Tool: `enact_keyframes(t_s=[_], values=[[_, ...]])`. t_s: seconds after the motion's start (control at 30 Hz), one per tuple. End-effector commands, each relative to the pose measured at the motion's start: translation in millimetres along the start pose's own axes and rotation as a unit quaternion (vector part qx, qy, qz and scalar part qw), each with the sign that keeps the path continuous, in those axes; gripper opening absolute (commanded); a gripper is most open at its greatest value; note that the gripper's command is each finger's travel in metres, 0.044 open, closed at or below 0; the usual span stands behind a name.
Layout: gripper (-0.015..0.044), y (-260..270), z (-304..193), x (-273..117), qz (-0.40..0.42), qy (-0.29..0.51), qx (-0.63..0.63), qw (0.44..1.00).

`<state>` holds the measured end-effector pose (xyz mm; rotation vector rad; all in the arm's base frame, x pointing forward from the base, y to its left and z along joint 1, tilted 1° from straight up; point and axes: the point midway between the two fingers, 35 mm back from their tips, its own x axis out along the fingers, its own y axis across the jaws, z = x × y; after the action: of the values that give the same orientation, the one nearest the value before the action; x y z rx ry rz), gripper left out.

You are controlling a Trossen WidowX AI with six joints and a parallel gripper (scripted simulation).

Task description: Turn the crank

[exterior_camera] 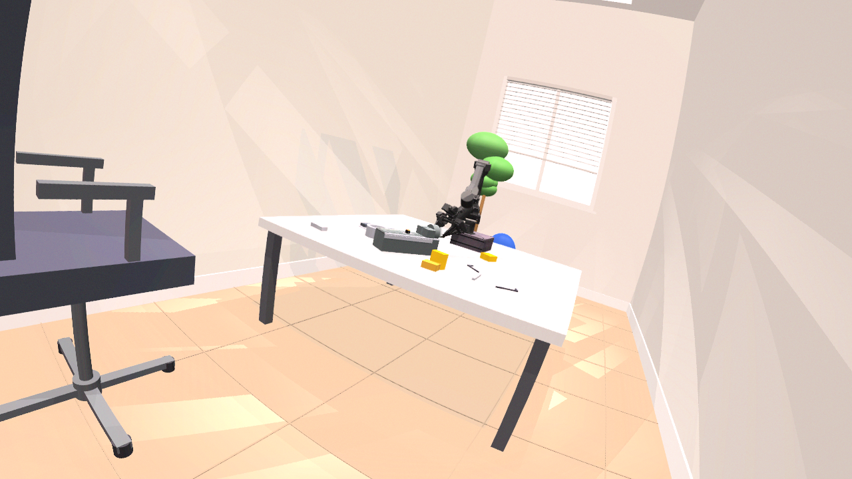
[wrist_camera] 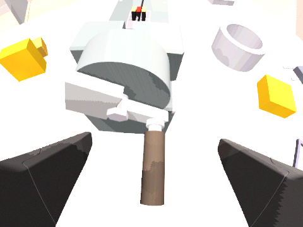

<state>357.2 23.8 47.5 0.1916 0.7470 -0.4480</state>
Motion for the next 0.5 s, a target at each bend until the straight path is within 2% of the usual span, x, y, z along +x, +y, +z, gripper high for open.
enact_keyframes(t_s=[0.0, 0.13, 0.47], values=[[0.044, 1, 12, -11, 0.003, -0.004, 0.003, 1.0], [0.044, 2, 21, -18, 0.003, -0.003, 0.003, 1.0], [0.044, 1, 76, -75, 0.002, -0.002, 0.002, 1.0]])
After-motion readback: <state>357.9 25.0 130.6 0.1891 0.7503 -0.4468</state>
